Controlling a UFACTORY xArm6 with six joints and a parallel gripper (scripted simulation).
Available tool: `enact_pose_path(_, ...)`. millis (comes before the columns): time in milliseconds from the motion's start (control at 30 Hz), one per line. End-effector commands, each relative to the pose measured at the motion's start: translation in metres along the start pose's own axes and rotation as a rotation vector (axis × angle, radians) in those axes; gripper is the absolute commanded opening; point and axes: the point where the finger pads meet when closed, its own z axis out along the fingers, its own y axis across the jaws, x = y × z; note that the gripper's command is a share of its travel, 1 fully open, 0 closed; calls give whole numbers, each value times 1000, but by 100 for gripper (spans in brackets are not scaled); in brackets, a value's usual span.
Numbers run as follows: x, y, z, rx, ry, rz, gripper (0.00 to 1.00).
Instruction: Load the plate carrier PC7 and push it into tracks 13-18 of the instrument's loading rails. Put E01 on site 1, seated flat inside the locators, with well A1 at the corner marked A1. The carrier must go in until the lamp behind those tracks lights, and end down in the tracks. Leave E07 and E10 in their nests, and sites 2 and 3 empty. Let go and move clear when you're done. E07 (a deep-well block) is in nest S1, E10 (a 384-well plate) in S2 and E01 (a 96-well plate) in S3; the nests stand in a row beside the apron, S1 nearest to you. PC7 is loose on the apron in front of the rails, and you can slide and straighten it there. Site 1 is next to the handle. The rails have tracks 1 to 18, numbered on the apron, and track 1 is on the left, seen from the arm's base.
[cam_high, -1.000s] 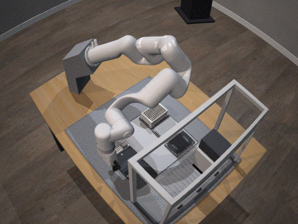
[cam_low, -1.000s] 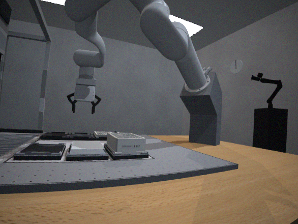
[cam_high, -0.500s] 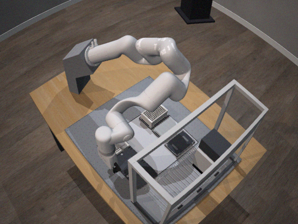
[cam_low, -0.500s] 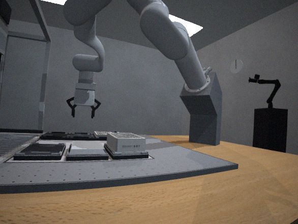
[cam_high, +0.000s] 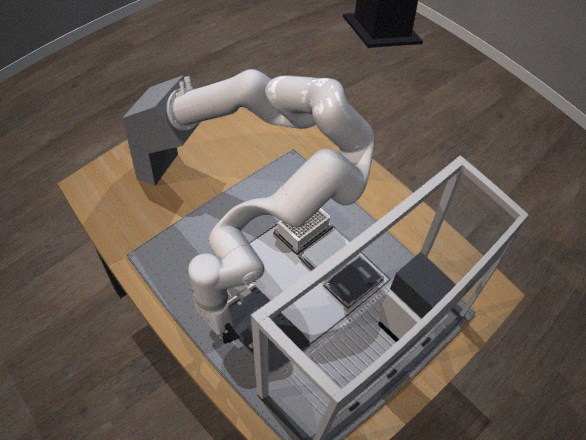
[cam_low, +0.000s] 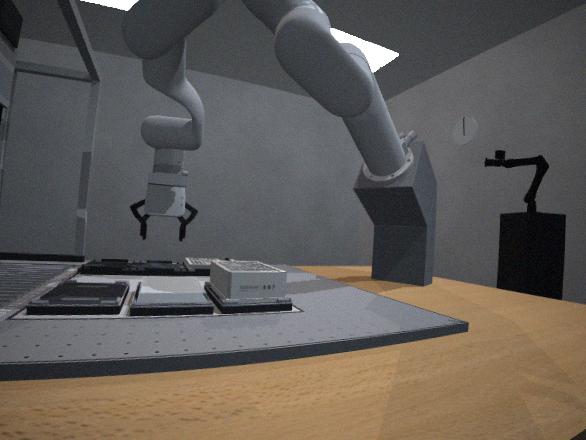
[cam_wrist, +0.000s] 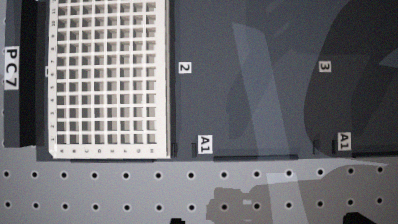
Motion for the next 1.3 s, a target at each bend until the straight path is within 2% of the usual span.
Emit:
enact_pose_path(0,-1,1,4,-2,-2,-1,100)
enact_pose_path(767,-1,1,39,-2,-2,-1,100)
enact_pose_path(1267,-1,1,42,-2,-2,-1,100)
